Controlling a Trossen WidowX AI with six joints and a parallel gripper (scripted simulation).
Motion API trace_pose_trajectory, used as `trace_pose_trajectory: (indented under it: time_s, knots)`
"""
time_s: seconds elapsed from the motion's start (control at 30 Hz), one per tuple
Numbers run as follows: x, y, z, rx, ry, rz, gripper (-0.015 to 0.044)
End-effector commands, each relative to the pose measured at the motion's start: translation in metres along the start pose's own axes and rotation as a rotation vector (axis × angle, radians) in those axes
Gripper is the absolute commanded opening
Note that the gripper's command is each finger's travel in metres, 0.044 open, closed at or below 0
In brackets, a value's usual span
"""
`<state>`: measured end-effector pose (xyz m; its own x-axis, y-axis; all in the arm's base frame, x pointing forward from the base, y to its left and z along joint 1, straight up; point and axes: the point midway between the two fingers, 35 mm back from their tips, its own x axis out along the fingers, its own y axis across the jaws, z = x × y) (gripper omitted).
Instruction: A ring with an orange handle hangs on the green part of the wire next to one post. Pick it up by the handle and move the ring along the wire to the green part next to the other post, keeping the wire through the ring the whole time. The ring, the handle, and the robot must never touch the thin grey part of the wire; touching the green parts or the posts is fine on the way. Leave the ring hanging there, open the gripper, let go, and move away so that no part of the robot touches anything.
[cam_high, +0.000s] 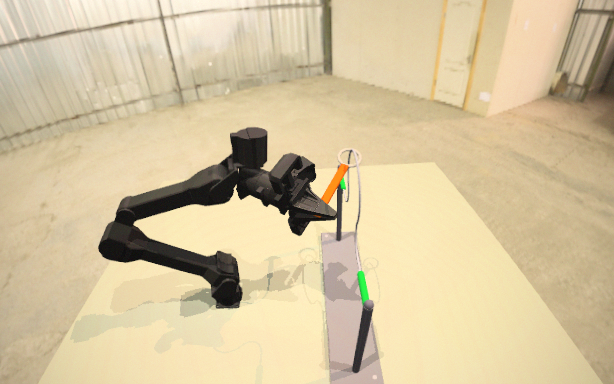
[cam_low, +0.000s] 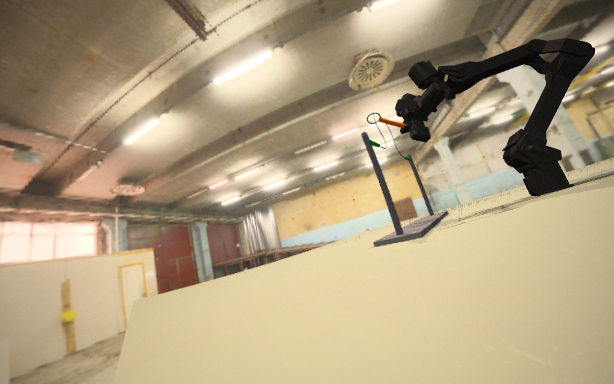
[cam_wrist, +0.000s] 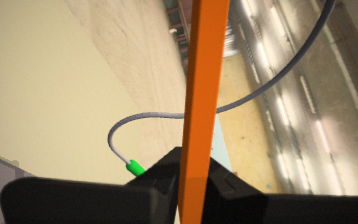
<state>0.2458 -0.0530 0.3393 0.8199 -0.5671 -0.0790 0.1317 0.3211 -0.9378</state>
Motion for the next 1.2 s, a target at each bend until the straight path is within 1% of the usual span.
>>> trace_pose_trajectory:
  time_s: [0.0,1.17]
  knots:
    - [0.000,-0.002,-0.002,-0.046,-0.003,-0.030,-0.0150]
    - [-0.001,-0.022,0.003,-0.472,-0.059,-0.302,-0.0150]
